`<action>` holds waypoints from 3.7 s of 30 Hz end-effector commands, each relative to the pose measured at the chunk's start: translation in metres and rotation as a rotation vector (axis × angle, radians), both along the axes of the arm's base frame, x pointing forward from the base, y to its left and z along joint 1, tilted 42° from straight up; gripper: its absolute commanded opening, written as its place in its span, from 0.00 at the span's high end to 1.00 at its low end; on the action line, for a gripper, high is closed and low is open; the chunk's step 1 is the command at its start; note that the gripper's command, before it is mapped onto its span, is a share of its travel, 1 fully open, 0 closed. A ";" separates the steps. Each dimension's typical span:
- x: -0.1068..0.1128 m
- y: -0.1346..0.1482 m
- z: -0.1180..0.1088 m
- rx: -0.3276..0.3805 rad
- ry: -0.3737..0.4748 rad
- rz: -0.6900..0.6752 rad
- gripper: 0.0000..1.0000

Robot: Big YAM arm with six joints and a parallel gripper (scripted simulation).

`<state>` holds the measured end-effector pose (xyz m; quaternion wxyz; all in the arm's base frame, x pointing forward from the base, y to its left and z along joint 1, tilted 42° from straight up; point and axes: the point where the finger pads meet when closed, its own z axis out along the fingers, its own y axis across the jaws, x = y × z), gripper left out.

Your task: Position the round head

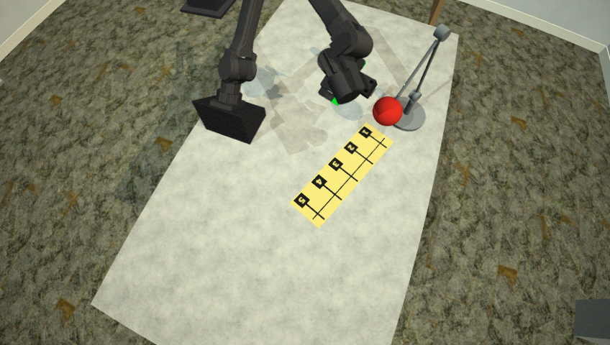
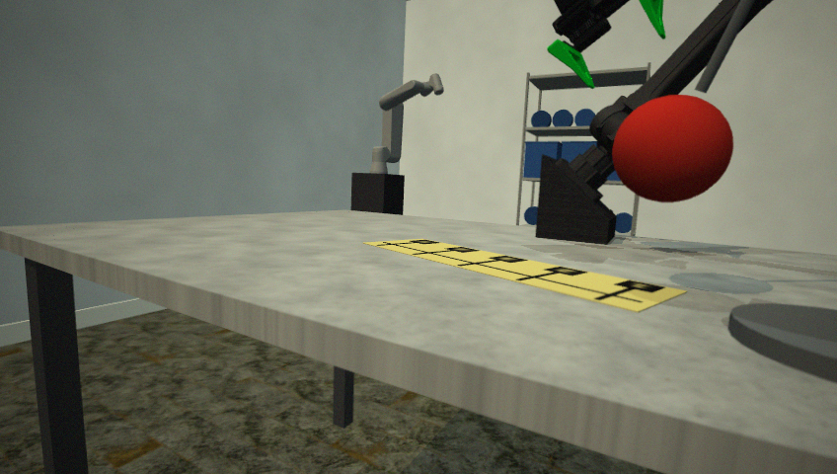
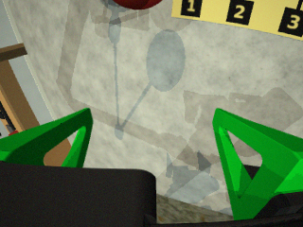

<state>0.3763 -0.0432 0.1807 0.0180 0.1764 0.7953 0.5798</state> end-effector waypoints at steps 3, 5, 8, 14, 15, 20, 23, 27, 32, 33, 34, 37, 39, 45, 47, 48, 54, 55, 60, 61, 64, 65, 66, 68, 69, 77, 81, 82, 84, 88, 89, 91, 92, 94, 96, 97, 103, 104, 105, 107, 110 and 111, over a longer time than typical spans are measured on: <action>0.002 -0.010 0.012 0.000 -0.008 -0.006 0.00; 0.002 -0.010 0.012 -0.001 -0.008 -0.006 0.00; 0.002 -0.010 0.012 -0.001 -0.007 -0.005 0.00; 0.002 -0.010 0.012 -0.003 -0.007 -0.004 0.00; 0.002 -0.010 0.012 -0.003 -0.006 -0.004 0.00; 0.002 -0.010 0.012 -0.004 -0.006 -0.003 0.00; 0.002 -0.010 0.012 -0.005 -0.005 -0.002 0.00; 0.002 -0.010 0.011 -0.006 -0.005 -0.001 0.00; 0.001 -0.007 0.008 -0.007 -0.004 0.000 0.00; 0.001 -0.006 0.007 -0.007 -0.004 0.000 0.00; 0.001 -0.006 0.006 -0.007 -0.003 0.000 0.00; 0.001 -0.004 0.004 -0.008 -0.003 0.000 0.00; 0.000 -0.003 0.003 -0.008 -0.002 0.001 0.00; 0.003 -0.002 0.003 0.003 0.034 -0.013 0.00; 0.005 -0.003 0.004 0.015 0.070 -0.027 0.00; 0.007 -0.003 0.005 0.021 0.089 -0.034 0.00; 0.015 -0.004 0.010 0.058 0.197 -0.076 0.00; 0.016 -0.004 0.011 0.064 0.215 -0.083 0.00; 0.021 -0.005 0.013 0.082 0.269 -0.105 0.00; 0.021 -0.005 0.013 0.087 0.284 -0.111 0.00; 0.024 -0.006 0.013 0.103 0.327 -0.131 0.00; 0.024 -0.007 0.012 0.108 0.341 -0.137 0.00; 0.025 -0.007 0.012 0.113 0.356 -0.144 0.00; 0.027 -0.008 0.012 0.124 0.384 -0.157 0.00; 0.027 -0.009 0.012 0.129 0.399 -0.163 0.00; 0.032 -0.011 0.011 0.161 0.485 -0.203 0.00; 0.035 -0.013 0.009 0.184 0.547 -0.227 0.00; 0.036 -0.014 0.008 0.190 0.563 -0.233 0.00; 0.038 -0.015 0.007 0.201 0.594 -0.246 0.00; 0.041 -0.017 0.005 0.224 0.656 -0.270 0.00; 0.042 -0.017 0.004 0.230 0.672 -0.276 0.00; 0.044 -0.019 0.003 0.241 0.703 -0.288 0.00; 0.044 -0.019 0.003 0.247 0.719 -0.295 0.00; 0.044 -0.019 0.003 0.247 0.719 -0.295 0.00; 0.046 -0.020 0.001 0.258 0.750 -0.305 0.00; 0.047 -0.021 0.000 0.264 0.766 -0.311 0.00; 0.051 -0.024 -0.006 0.298 0.861 -0.343 0.00; 0.052 -0.024 -0.007 0.304 0.877 -0.348 0.00; 0.052 -0.025 -0.008 0.310 0.892 -0.354 0.00; 0.054 -0.026 -0.010 0.321 0.924 -0.364 0.00; 0.055 -0.027 -0.011 0.333 0.956 -0.375 0.00; 0.055 -0.027 -0.011 0.333 0.956 -0.375 0.00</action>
